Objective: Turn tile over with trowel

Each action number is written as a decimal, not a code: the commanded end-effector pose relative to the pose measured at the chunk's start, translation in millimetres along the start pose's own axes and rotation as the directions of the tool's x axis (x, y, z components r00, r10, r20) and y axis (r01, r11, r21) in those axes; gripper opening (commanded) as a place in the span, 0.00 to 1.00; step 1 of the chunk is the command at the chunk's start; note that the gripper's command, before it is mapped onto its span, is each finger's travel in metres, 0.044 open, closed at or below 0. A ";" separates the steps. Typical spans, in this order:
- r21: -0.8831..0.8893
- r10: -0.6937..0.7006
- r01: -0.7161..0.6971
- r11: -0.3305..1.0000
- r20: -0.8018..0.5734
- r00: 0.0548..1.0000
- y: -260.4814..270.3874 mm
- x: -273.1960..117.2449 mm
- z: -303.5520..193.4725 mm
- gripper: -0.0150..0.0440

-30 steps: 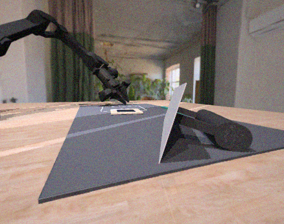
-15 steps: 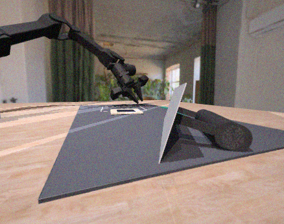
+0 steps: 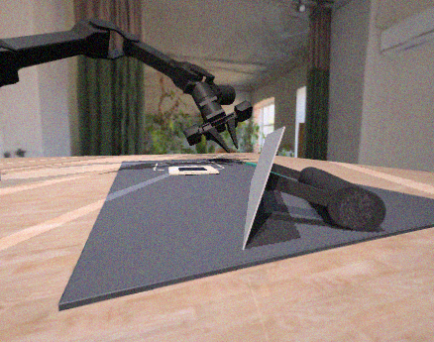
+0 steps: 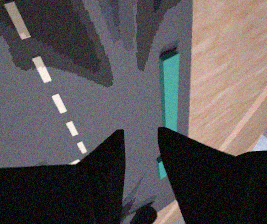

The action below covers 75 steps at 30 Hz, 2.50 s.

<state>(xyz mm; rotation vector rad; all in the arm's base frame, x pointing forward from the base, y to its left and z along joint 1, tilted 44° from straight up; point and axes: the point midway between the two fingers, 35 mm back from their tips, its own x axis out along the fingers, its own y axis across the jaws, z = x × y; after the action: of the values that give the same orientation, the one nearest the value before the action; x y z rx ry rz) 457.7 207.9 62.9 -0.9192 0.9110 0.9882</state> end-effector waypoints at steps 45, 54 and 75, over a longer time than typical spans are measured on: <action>0.956 0.369 -0.293 0.018 0.266 0.891 -54.5 59.3 -260.7 0.42; 0.932 0.360 -0.290 -0.217 0.353 0.864 -51.6 60.3 -295.3 0.42; 0.931 0.379 -0.281 -0.232 0.353 0.855 -46.3 67.0 -290.3 0.42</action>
<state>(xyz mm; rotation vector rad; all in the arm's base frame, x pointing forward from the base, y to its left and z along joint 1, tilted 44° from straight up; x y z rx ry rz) 465.0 -60.9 -80.0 0.7842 1.6268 0.3308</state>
